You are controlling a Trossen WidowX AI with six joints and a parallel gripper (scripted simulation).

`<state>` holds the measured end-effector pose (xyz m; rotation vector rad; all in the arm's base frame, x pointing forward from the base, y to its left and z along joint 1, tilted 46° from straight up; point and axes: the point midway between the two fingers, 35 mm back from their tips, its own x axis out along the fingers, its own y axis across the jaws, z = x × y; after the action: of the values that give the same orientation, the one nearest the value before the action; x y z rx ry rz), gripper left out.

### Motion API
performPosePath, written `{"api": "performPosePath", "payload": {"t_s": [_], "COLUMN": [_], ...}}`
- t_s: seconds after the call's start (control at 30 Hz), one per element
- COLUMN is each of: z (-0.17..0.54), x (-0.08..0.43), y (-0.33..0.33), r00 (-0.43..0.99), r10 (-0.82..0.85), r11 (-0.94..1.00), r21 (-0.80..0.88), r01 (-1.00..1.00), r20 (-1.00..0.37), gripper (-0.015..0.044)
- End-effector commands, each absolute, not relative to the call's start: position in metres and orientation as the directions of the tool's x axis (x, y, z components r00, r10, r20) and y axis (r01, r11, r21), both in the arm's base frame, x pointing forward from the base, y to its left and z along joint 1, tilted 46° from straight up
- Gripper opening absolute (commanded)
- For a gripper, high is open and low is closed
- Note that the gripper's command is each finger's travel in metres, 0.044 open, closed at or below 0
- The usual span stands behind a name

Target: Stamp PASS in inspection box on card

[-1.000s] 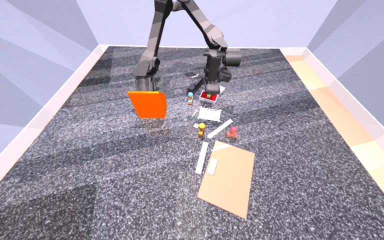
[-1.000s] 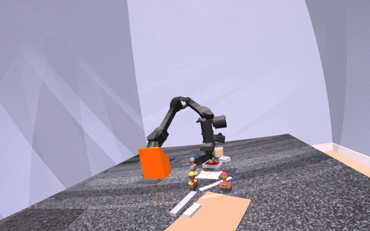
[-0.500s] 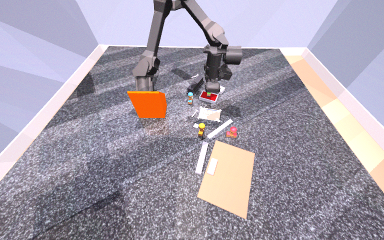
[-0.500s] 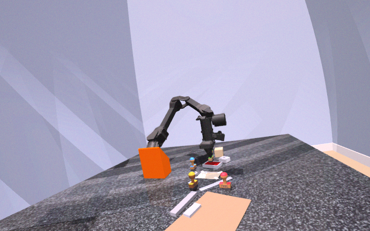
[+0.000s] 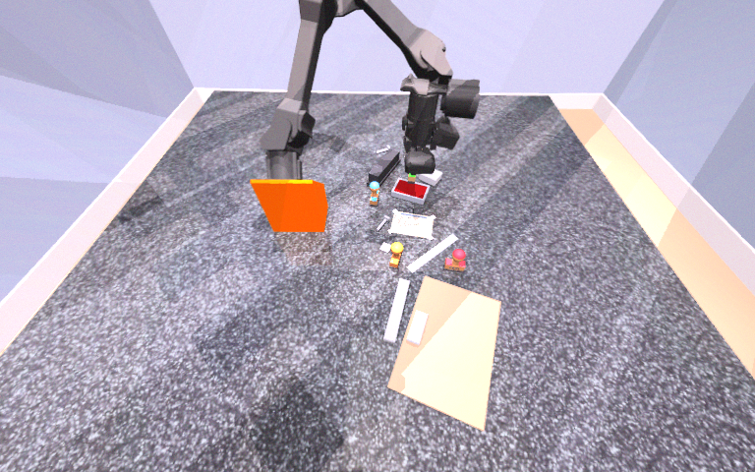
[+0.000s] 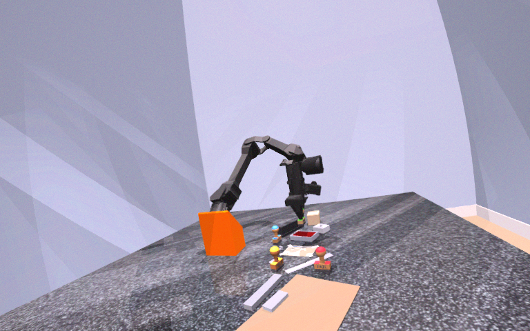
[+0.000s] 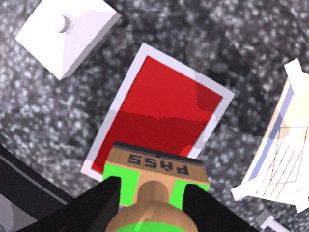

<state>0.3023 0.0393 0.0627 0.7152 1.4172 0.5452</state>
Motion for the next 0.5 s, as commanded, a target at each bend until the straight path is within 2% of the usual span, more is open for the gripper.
{"api": "performPosePath", "payload": {"t_s": [0.0,0.27,0.47], "z": [0.07,0.076,0.065], "x": [0.303,0.302,0.301], "y": [0.034,0.027,0.016], "r00": [0.1,0.1,0.103], "r10": [0.718,0.718,0.714], "r11": [0.686,0.685,0.655], "r21": [0.725,0.725,0.713], "r01": [0.065,0.071,0.251], "r20": [-0.689,-0.688,-0.693], "gripper": [0.0,0.0,0.0]}}
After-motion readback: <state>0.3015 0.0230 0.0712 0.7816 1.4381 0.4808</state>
